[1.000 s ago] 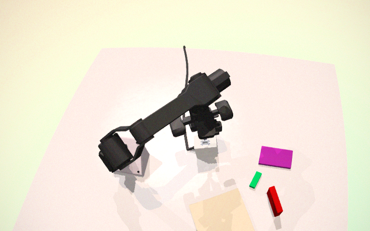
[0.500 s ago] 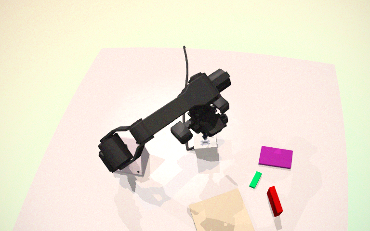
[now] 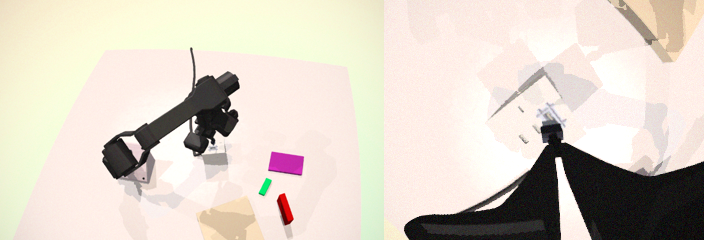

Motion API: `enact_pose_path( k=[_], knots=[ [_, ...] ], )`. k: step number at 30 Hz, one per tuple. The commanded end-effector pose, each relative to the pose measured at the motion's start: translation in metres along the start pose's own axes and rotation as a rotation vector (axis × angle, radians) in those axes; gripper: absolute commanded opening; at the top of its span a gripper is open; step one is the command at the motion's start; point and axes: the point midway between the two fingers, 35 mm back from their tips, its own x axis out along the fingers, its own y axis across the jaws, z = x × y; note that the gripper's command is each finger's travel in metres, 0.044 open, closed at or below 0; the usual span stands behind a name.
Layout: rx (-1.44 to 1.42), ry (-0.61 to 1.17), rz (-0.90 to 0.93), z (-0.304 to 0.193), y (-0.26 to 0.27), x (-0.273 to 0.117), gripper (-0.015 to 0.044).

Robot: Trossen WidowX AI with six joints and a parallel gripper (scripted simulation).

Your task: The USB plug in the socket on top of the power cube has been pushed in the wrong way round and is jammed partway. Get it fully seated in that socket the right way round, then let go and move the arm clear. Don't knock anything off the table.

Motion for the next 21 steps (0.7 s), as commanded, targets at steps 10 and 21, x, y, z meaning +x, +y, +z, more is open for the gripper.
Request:
enact_pose_path(
  k=[10, 21],
  knots=[
    [-0.347, 0.0, 0.001, 0.0001, 0.0001, 0.0002, 0.0],
    [-0.634, 0.0, 0.001, 0.0001, 0.0001, 0.0002, 0.0]
  ],
)
